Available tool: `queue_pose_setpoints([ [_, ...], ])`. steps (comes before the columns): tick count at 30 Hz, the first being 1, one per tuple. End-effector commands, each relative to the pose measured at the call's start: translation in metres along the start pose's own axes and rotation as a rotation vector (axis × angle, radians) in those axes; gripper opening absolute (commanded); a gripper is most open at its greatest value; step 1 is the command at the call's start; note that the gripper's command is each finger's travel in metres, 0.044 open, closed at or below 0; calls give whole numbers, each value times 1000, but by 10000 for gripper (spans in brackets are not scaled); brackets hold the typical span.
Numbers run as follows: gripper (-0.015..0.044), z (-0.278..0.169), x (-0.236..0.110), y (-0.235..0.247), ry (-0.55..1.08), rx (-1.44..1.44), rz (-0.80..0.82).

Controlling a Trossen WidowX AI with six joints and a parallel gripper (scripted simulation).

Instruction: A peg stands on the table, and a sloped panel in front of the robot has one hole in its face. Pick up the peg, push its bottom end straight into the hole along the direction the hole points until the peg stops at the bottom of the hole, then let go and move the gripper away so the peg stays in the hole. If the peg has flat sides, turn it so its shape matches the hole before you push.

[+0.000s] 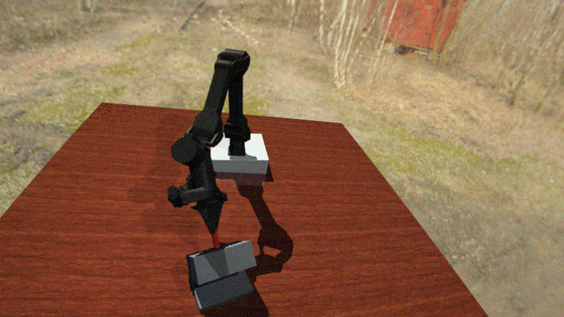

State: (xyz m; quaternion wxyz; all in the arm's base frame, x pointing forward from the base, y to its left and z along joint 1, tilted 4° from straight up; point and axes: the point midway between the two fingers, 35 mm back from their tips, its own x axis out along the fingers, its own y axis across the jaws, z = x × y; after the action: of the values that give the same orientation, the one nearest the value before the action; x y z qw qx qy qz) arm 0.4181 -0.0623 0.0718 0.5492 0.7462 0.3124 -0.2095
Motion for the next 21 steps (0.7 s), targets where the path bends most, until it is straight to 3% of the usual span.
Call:
queue_pose_setpoints([
  [1,0,1,4,-1,-3,5,-4],
  [21,0,1,17,-1,-2,5,-3],
])
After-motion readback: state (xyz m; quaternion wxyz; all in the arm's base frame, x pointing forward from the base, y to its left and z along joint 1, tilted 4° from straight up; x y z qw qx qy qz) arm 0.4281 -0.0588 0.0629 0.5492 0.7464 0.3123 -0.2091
